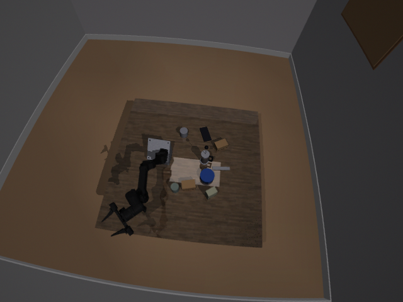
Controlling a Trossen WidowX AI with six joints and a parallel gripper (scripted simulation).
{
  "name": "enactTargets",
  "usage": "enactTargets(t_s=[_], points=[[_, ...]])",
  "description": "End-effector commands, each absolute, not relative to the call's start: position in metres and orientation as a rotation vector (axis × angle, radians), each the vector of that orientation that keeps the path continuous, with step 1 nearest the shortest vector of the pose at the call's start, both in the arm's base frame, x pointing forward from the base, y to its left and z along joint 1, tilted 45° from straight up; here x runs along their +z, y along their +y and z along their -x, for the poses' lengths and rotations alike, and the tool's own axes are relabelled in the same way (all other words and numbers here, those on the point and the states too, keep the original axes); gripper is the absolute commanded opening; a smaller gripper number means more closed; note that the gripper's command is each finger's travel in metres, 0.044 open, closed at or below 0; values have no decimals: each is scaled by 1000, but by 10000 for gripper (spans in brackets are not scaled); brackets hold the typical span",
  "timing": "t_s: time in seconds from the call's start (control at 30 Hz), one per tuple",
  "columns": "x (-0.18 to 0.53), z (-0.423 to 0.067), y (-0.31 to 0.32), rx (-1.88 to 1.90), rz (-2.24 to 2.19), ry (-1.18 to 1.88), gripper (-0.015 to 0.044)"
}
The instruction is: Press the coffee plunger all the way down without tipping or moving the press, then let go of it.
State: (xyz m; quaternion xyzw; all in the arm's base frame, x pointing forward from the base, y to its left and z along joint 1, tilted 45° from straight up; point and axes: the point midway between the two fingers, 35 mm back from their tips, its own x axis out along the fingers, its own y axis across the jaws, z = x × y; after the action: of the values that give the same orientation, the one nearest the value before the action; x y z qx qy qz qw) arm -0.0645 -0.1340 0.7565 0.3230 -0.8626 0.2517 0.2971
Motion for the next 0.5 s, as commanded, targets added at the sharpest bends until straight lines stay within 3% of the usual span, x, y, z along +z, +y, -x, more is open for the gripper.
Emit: enactTargets(t_s=[0.0,0.23,0.47], points=[[756,64,-135,663,-862,-2294,426],[744,32,-170,442,-987,-2261,440],[710,-46,-220,70,-1203,-2106,440]])
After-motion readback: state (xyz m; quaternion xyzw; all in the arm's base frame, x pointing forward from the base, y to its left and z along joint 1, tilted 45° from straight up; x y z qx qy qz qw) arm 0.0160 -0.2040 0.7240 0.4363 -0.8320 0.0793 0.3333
